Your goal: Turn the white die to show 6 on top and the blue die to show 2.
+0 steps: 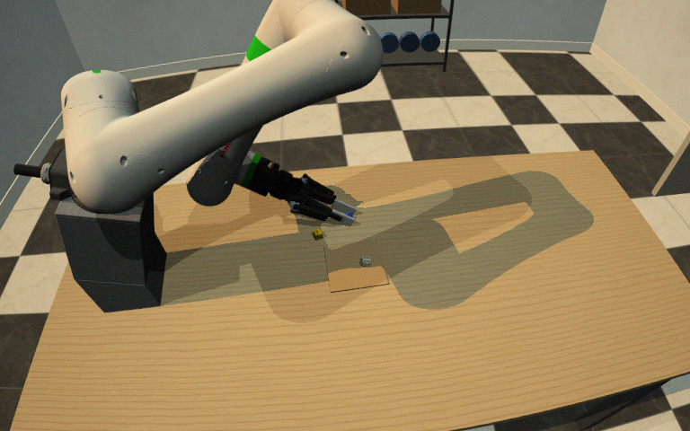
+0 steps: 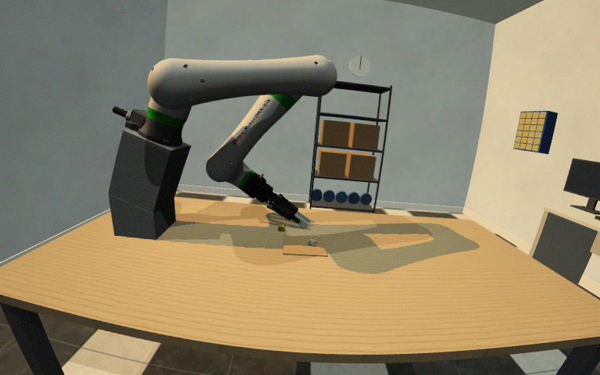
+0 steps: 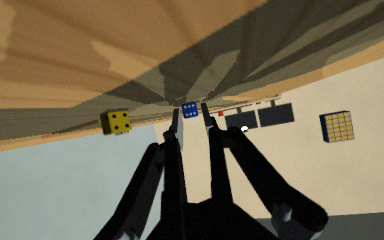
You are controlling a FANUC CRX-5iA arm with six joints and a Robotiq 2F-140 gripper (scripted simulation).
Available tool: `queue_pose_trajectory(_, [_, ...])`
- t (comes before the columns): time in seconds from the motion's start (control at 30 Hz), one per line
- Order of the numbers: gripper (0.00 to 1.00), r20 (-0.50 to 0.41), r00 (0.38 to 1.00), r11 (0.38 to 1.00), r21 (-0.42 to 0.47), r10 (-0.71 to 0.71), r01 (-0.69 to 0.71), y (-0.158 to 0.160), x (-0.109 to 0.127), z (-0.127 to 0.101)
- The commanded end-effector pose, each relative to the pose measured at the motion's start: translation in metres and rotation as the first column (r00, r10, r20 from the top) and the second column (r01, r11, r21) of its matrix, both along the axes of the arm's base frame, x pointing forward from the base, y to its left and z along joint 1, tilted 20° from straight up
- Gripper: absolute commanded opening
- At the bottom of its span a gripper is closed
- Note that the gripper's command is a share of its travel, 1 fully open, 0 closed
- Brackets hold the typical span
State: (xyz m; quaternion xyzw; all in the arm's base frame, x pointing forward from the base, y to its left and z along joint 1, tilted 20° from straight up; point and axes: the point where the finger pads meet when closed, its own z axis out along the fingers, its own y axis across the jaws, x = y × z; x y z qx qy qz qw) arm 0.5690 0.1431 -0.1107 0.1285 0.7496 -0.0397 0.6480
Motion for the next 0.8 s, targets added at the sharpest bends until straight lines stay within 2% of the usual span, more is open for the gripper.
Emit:
queue_pose_trajectory(0.0, [0.21, 0.000, 1.000, 1.000, 0.000, 0.000, 0.000, 0.0000, 0.0000, 0.0000])
queue_pose_trajectory(0.6, [0.21, 0.000, 1.000, 1.000, 0.000, 0.000, 0.000, 0.0001, -0.0003, 0.0001])
queue_pose_trajectory(0.77, [0.21, 0.000, 1.000, 1.000, 0.000, 0.000, 0.000, 0.0020, -0.0085, 0.0014])
